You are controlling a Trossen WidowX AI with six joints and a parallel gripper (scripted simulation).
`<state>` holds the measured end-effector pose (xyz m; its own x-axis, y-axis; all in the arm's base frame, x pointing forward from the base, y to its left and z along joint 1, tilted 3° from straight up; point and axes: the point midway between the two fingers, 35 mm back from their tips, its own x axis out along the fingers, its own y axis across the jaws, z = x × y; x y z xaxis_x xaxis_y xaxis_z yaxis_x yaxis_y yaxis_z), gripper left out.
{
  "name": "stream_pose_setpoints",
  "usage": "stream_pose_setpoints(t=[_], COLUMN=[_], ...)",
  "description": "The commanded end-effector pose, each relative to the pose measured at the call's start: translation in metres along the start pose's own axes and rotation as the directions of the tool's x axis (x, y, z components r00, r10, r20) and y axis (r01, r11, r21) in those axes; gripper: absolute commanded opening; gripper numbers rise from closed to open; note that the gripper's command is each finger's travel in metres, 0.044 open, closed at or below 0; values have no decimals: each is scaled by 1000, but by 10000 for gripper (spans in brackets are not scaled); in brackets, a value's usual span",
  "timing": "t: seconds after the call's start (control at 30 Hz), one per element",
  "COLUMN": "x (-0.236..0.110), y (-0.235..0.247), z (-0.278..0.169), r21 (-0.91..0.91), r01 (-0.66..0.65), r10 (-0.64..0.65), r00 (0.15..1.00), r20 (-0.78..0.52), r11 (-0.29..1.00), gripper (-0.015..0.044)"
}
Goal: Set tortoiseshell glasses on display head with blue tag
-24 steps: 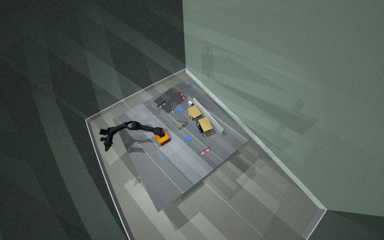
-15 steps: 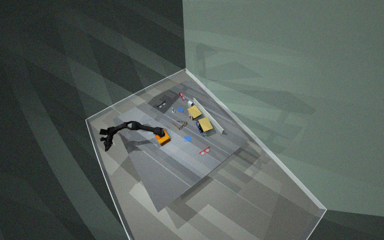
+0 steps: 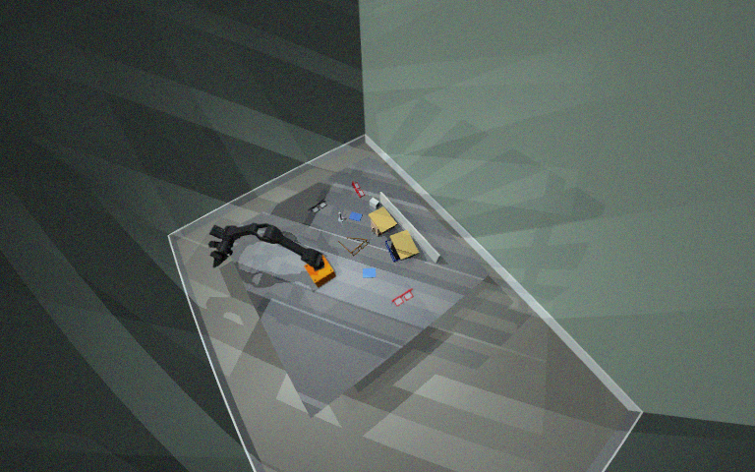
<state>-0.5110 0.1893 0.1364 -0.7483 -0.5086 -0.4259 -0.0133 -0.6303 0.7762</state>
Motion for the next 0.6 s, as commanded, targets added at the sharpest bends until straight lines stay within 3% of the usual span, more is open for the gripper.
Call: stream_pose_setpoints(t=[0.0,0.3,0.57], x=[-57,-188,-305], y=[-45,-122,-172], z=[5,-11,-61], r21=[80,272,465], r01=[115,315,438], r10=[-122,-376,-591], r00=[989,902,763], r20=[81,212,260], r11=[990,909,770], gripper=[200,200,200])
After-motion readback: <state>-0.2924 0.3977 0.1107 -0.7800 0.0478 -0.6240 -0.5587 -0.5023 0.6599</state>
